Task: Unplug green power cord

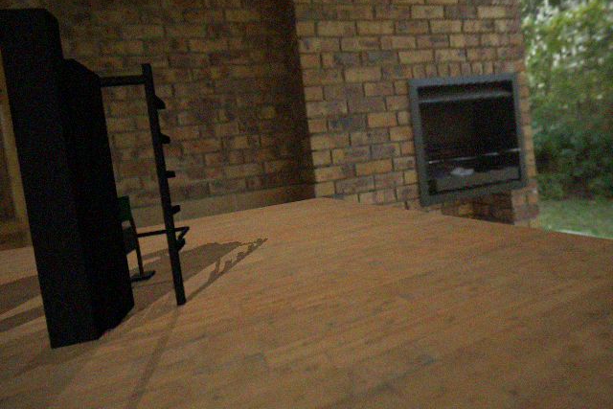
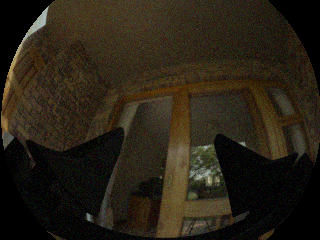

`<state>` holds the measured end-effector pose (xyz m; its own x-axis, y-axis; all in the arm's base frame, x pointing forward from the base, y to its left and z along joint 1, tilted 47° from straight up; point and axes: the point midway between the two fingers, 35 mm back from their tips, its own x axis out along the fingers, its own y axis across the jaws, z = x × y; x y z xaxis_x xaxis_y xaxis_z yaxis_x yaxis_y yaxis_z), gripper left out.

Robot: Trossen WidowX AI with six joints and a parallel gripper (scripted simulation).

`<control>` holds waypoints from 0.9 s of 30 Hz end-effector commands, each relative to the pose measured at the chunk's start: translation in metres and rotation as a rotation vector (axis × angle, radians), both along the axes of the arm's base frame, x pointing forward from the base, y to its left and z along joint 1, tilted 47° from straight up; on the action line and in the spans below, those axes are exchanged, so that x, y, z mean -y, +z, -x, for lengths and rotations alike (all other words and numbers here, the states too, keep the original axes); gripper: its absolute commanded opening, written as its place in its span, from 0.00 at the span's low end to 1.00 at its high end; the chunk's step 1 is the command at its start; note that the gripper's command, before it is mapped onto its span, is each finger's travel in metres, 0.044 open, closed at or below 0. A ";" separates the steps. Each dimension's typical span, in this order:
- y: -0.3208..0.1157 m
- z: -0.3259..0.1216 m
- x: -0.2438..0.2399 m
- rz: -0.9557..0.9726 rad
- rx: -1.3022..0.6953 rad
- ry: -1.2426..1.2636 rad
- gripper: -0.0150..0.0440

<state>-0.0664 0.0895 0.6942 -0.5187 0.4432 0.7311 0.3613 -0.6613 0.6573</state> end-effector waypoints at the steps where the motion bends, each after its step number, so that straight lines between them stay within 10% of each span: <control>1: 0.000 -0.002 -0.002 0.001 -0.003 -0.008 0.89; 9: -0.022 -0.076 -0.091 0.093 -0.085 -0.352 0.53; 27: -0.190 -0.273 -0.234 0.627 0.107 -1.210 0.53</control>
